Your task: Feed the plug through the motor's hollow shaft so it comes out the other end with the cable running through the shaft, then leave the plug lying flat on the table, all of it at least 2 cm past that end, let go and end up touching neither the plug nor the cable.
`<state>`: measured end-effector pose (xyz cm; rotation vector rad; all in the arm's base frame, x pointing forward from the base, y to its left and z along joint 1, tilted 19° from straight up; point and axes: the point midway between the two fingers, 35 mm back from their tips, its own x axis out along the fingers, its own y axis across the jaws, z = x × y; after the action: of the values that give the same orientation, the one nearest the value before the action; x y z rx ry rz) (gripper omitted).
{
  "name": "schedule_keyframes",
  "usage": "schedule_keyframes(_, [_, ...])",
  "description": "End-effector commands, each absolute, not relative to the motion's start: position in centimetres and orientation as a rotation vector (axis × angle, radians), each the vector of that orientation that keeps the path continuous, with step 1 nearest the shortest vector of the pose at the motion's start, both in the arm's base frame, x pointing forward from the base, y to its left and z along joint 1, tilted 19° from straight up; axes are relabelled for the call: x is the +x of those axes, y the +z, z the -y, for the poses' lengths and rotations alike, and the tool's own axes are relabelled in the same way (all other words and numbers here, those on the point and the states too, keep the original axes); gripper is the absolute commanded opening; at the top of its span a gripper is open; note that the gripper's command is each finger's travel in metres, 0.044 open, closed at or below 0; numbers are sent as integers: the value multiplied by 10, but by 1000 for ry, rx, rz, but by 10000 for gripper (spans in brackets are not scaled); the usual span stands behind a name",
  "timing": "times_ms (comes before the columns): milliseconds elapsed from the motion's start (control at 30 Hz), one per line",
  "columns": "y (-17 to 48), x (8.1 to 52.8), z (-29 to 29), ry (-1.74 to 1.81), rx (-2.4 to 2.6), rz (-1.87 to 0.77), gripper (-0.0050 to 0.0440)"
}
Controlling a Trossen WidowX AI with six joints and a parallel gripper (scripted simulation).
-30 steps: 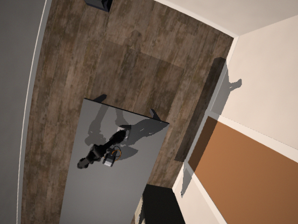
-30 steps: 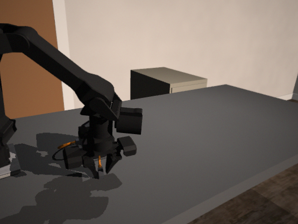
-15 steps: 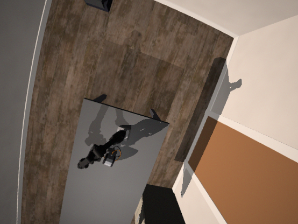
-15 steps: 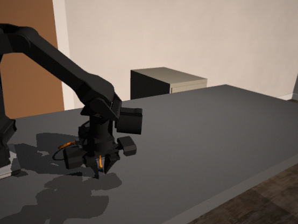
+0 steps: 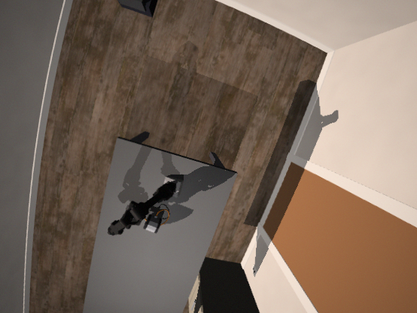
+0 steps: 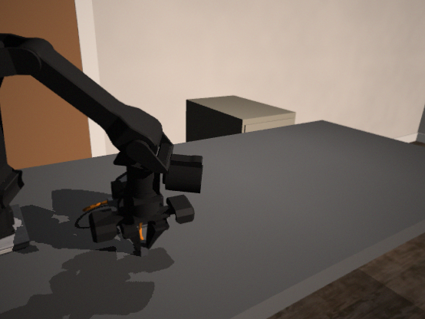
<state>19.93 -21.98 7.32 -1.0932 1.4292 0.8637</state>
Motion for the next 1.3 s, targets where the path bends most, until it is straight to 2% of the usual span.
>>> schedule_keyframes(0, [75,187,224,865,-1090,-1432,0])
schedule_keyframes(333, [79,166,231,866,-1086,-1434,0])
schedule_keyframes(733, [78,169,233,866,-1086,-1434,0])
schedule_keyframes(967, [79,169,233,858,-1086,-1437,160])
schedule_keyframes(1267, [74,172,232,864,-1086,-1434,160])
